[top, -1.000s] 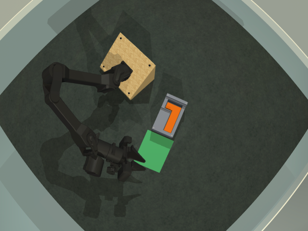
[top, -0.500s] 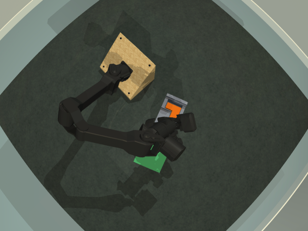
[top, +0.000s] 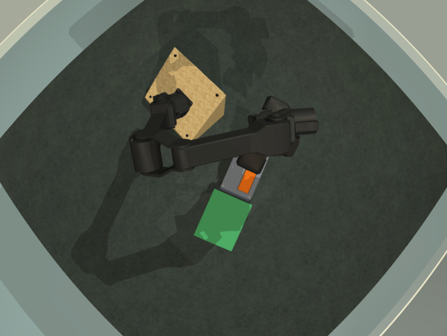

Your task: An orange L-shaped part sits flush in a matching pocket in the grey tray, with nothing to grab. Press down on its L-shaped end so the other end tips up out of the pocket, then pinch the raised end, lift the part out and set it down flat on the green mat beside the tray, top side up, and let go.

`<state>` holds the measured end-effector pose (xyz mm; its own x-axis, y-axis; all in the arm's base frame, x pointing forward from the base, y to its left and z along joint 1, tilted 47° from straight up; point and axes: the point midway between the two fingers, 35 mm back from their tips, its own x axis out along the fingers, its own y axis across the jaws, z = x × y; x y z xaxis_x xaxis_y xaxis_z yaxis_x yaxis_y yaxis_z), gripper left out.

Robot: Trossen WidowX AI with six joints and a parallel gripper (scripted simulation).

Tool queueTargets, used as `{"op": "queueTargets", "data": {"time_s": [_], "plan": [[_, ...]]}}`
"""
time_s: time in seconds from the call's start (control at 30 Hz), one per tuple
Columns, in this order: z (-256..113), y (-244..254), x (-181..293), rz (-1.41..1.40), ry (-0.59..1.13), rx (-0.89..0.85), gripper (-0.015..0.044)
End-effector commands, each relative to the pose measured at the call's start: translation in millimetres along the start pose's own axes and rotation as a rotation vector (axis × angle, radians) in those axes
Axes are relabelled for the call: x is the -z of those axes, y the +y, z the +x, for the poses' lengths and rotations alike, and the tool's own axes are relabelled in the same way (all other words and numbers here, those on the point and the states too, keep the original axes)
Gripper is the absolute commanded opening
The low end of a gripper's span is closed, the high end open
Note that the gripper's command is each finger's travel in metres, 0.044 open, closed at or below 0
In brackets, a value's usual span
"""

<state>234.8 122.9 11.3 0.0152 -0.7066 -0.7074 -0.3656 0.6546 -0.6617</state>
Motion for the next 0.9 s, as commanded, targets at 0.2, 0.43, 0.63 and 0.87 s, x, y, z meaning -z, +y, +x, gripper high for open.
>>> {"op": "queueTargets", "data": {"time_s": [0.2, 0.43, 0.63, 0.87], "plan": [[6.4, -0.7, -2.3, -0.036, -0.002, 0.034, 0.0180], [70.8, -3.7, -1.7, -0.035, -0.002, 0.037, 0.0180], [73.1, -3.8, -1.4, -0.035, -0.002, 0.037, 0.0180], [81.8, -4.1, -1.9, -0.035, -0.002, 0.037, 0.0180]]}}
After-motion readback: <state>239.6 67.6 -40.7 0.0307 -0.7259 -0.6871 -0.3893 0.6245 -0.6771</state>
